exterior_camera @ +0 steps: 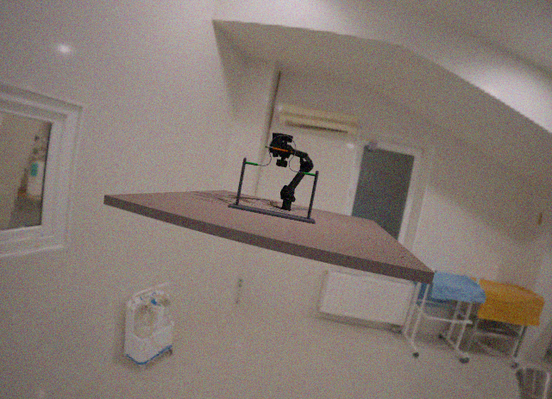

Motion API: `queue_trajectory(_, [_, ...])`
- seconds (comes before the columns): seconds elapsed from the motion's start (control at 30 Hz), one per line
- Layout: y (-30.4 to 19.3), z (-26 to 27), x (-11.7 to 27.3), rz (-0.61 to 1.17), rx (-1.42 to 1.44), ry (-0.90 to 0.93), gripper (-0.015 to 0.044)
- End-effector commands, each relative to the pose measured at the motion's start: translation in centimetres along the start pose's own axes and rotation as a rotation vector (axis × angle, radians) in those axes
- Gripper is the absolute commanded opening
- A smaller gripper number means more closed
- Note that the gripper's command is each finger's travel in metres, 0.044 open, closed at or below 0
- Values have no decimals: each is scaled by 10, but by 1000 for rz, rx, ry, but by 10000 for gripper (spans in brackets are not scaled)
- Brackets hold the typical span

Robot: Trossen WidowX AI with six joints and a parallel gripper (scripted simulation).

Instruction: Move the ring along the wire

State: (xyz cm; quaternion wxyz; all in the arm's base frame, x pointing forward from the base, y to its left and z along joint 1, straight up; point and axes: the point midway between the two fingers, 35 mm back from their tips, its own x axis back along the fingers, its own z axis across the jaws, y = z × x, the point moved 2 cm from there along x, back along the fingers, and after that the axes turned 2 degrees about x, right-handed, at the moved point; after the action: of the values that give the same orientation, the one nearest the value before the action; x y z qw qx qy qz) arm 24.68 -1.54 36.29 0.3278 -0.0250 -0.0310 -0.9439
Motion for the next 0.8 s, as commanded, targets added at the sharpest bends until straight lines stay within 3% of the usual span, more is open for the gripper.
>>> queue_trajectory(0.0, [0, 2, 0, -4, 43, -21, -150])
queue_trajectory(0.77, [0, -4, 0, -20, 282, -185, -150])
